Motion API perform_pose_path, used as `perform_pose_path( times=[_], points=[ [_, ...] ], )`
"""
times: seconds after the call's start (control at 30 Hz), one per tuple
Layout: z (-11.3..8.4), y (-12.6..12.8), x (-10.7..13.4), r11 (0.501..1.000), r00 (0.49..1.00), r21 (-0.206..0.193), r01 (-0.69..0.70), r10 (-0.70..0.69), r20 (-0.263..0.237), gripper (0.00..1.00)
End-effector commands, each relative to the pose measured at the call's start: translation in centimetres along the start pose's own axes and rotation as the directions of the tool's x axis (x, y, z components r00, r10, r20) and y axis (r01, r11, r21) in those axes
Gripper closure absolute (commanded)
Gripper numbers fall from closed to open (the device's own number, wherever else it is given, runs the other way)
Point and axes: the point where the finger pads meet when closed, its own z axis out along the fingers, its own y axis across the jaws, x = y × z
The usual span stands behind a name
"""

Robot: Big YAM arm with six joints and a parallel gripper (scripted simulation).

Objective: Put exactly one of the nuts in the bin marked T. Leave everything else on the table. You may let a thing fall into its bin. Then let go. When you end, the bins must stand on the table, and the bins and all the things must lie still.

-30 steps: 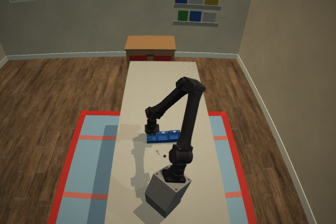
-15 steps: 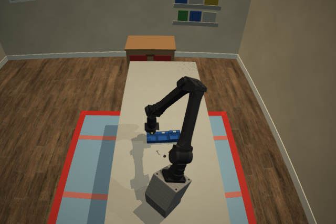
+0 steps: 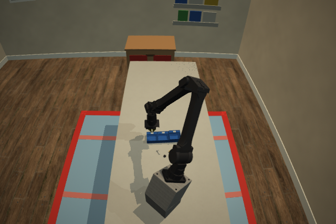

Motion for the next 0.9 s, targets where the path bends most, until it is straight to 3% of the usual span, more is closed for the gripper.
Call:
perform_pose_path(
  times=[0.0,0.07,0.1,0.2,0.27,0.3,0.7,0.83,0.87],
  points=[
    [0.7,-0.4,0.9,1.000,1.000,0.009,-0.001,0.001,-0.025,0.92],
    [0.7,-0.4,0.9,1.000,1.000,0.009,-0.002,0.003,-0.022,0.92],
    [-2.1,0.4,0.0,1.000,1.000,-0.005,0.002,-0.002,0.014,0.92],
    [-4.6,0.4,0.0,1.000,1.000,-0.005,0.001,-0.001,0.015,0.92],
    [-4.6,0.4,0.0,1.000,1.000,-0.005,0.001,-0.001,0.015,0.92],
    [-6.2,0.6,-2.0,1.000,0.999,-0.015,-0.015,0.015,0.047,0.92],
    [-16.7,0.5,-2.0,1.000,0.998,-0.024,-0.020,0.021,0.052,0.92],
    [-16.6,0.6,-1.9,1.000,0.999,-0.022,-0.018,0.019,0.048,0.92],
    [-13.7,-0.5,0.4,1.000,1.000,0.013,-0.012,0.012,-0.023,0.92]
  ],
)
